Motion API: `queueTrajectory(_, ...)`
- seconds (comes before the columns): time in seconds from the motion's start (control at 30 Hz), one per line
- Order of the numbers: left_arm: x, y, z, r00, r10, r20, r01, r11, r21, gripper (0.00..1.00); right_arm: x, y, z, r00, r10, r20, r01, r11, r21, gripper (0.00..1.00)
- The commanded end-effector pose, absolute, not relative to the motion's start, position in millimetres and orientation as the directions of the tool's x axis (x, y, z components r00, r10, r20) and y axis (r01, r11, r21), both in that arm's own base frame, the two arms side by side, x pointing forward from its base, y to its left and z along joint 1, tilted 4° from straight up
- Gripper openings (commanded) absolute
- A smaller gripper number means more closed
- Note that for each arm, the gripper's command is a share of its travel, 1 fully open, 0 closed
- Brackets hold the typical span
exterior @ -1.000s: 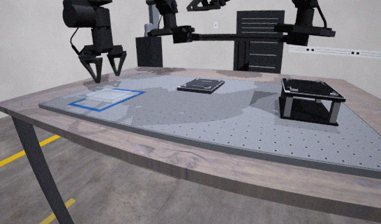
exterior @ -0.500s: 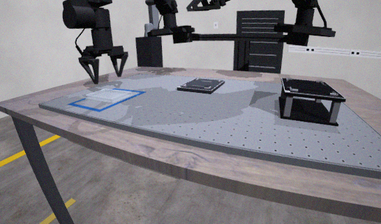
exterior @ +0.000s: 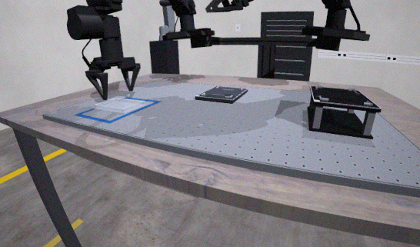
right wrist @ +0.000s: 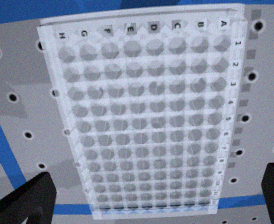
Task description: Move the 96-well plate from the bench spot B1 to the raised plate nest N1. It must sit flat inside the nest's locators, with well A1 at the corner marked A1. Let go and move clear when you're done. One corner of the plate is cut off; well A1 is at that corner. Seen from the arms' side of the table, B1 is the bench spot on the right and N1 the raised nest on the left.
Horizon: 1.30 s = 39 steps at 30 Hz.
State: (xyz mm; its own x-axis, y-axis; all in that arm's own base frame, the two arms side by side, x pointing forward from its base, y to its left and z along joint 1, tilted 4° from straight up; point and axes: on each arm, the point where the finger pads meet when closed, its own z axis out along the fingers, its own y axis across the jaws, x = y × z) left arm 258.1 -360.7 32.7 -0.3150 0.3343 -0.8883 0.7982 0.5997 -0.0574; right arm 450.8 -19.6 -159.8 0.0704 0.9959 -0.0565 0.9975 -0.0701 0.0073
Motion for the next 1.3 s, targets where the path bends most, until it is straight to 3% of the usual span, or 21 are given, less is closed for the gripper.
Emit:
queueTrajectory(0.0, 259.2, -367.0, 50.8, -0.281, 0.303, -0.91, 0.808, 0.586, -0.054, 1.0, 473.6, -21.7, -146.2, 0.074, 0.995, -0.067, 0.995, -0.069, 0.075, 1.0)
queueTrajectory(1.2, 259.2, -367.0, 50.8, -0.281, 0.303, -0.91, 0.808, 0.586, -0.054, 1.0, 471.7, -26.8, -180.8, 0.075, 0.995, -0.068, 0.996, -0.071, 0.062, 1.0)
queueTrajectory(1.27, 259.2, -367.0, 50.8, -0.281, 0.303, -0.91, 0.808, 0.586, -0.054, 1.0, 471.7, -26.8, -180.8, 0.075, 0.995, -0.068, 0.996, -0.071, 0.062, 0.96)
